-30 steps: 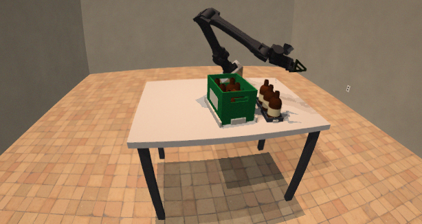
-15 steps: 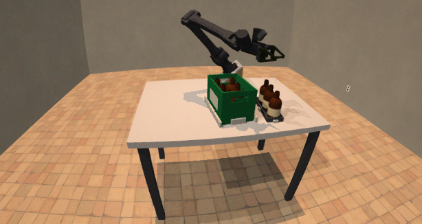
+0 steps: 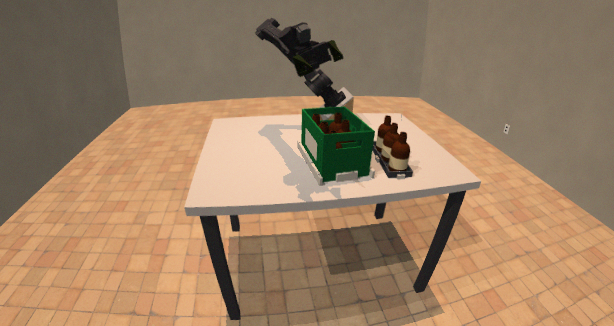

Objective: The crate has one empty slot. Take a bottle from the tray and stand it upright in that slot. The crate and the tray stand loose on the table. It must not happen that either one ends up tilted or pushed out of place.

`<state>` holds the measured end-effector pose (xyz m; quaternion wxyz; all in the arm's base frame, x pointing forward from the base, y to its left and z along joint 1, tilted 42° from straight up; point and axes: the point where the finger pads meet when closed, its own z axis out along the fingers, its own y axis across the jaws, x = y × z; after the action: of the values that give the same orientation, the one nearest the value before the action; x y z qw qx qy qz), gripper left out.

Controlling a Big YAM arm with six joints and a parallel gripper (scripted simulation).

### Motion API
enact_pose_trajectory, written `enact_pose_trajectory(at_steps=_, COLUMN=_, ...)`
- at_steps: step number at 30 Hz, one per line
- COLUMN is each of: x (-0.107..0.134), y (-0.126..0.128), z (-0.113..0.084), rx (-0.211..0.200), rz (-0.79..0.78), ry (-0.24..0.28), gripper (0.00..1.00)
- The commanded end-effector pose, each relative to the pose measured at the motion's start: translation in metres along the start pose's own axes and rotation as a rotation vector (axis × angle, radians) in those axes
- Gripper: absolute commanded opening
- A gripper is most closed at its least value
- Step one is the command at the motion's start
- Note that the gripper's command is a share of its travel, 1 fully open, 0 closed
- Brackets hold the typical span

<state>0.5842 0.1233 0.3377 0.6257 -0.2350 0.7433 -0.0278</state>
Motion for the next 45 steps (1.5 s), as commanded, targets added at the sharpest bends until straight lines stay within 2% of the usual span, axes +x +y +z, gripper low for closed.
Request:
enact_pose_trajectory(at_steps=1, x=-0.047, y=-0.055, z=-0.024, rx=0.084, rz=0.144, ry=-0.043, gripper=1.0)
enact_pose_trajectory(at_steps=2, x=-0.055, y=-0.069, z=-0.037, rx=0.128, rz=0.187, ry=-0.071, gripper=1.0)
enact_pose_trajectory(at_steps=5, x=-0.076, y=-0.1, z=-0.069, rx=0.206, rz=0.263, ry=-0.125, gripper=1.0)
enact_pose_trajectory(at_steps=6, x=-0.084, y=-0.11, z=-0.078, rx=0.209, rz=0.266, ry=-0.128, gripper=1.0)
enact_pose_trajectory(at_steps=7, x=-0.09, y=-0.121, z=-0.094, rx=0.255, rz=0.312, ry=-0.165, gripper=1.0)
enact_pose_trajectory(at_steps=8, x=-0.098, y=-0.131, z=-0.105, rx=0.268, rz=0.324, ry=-0.175, gripper=1.0)
enact_pose_trajectory(at_steps=9, x=-0.105, y=-0.142, z=-0.121, rx=0.305, rz=0.364, ry=-0.207, gripper=1.0)
enact_pose_trajectory(at_steps=10, x=-0.112, y=-0.151, z=-0.135, rx=0.322, rz=0.381, ry=-0.222, gripper=1.0)
enact_pose_trajectory(at_steps=11, x=-0.093, y=-0.149, z=-0.125, rx=0.324, rz=0.455, ry=-0.121, gripper=1.0)
enact_pose_trajectory(at_steps=12, x=-0.092, y=-0.149, z=-0.124, rx=0.324, rz=0.456, ry=-0.119, gripper=1.0)
enact_pose_trajectory(at_steps=13, x=-0.073, y=-0.133, z=-0.105, rx=0.307, rz=0.496, ry=-0.042, gripper=1.0)
enact_pose_trajectory(at_steps=14, x=-0.066, y=-0.127, z=-0.099, rx=0.301, rz=0.508, ry=-0.016, gripper=1.0)
enact_pose_trajectory(at_steps=16, x=-0.066, y=-0.127, z=-0.099, rx=0.301, rz=0.508, ry=-0.016, gripper=1.0)
enact_pose_trajectory(at_steps=17, x=-0.06, y=-0.122, z=-0.093, rx=0.297, rz=0.519, ry=0.008, gripper=1.0)
enact_pose_trajectory(at_steps=18, x=-0.036, y=-0.112, z=-0.087, rx=0.299, rz=0.543, ry=0.071, gripper=1.0)
enact_pose_trajectory(at_steps=20, x=-0.009, y=-0.1, z=-0.081, rx=0.304, rz=0.569, ry=0.147, gripper=1.0)
enact_pose_trajectory(at_steps=21, x=-0.003, y=-0.097, z=-0.08, rx=0.305, rz=0.574, ry=0.165, gripper=1.0)
enact_pose_trajectory(at_steps=22, x=0.002, y=-0.094, z=-0.075, rx=0.326, rz=0.613, ry=0.22, gripper=1.0)
enact_pose_trajectory(at_steps=23, x=0.003, y=-0.093, z=-0.074, rx=0.329, rz=0.619, ry=0.229, gripper=1.0)
enact_pose_trajectory(at_steps=24, x=0.016, y=-0.085, z=-0.069, rx=0.354, rz=0.655, ry=0.304, gripper=1.0)
enact_pose_trajectory(at_steps=25, x=0.017, y=-0.085, z=-0.069, rx=0.355, rz=0.656, ry=0.308, gripper=1.0)
enact_pose_trajectory(at_steps=26, x=0.039, y=-0.073, z=-0.067, rx=0.384, rz=0.684, ry=0.402, gripper=1.0)
enact_pose_trajectory(at_steps=27, x=0.053, y=-0.065, z=-0.066, rx=0.404, rz=0.698, ry=0.459, gripper=1.0)
enact_pose_trajectory(at_steps=28, x=0.061, y=-0.061, z=-0.066, rx=0.416, rz=0.704, ry=0.49, gripper=1.0)
enact_pose_trajectory(at_steps=29, x=0.08, y=-0.051, z=-0.068, rx=0.45, rz=0.716, ry=0.573, gripper=1.0)
enact_pose_trajectory(at_steps=30, x=0.08, y=-0.051, z=-0.068, rx=0.451, rz=0.716, ry=0.574, gripper=1.0)
enact_pose_trajectory(at_steps=31, x=0.098, y=-0.041, z=-0.072, rx=0.488, rz=0.721, ry=0.652, gripper=1.0)
enact_pose_trajectory(at_steps=33, x=0.098, y=-0.041, z=-0.072, rx=0.488, rz=0.721, ry=0.652, gripper=1.0)
enact_pose_trajectory(at_steps=36, x=0.139, y=-0.017, z=-0.087, rx=0.602, rz=0.7, ry=0.85, gripper=1.0)
enact_pose_trajectory(at_steps=37, x=0.139, y=-0.017, z=-0.087, rx=0.602, rz=0.7, ry=0.85, gripper=1.0)
enact_pose_trajectory(at_steps=39, x=0.158, y=-0.006, z=-0.1, rx=0.674, rz=0.665, ry=0.951, gripper=1.0)
enact_pose_trajectory(at_steps=40, x=0.158, y=-0.006, z=-0.1, rx=0.674, rz=0.665, ry=0.951, gripper=1.0)
enact_pose_trajectory(at_steps=42, x=0.171, y=0.001, z=-0.112, rx=0.739, rz=0.622, ry=1.029, gripper=1.0)
enact_pose_trajectory(at_steps=45, x=0.182, y=0.008, z=-0.126, rx=0.818, rz=0.555, ry=1.111, gripper=1.0)
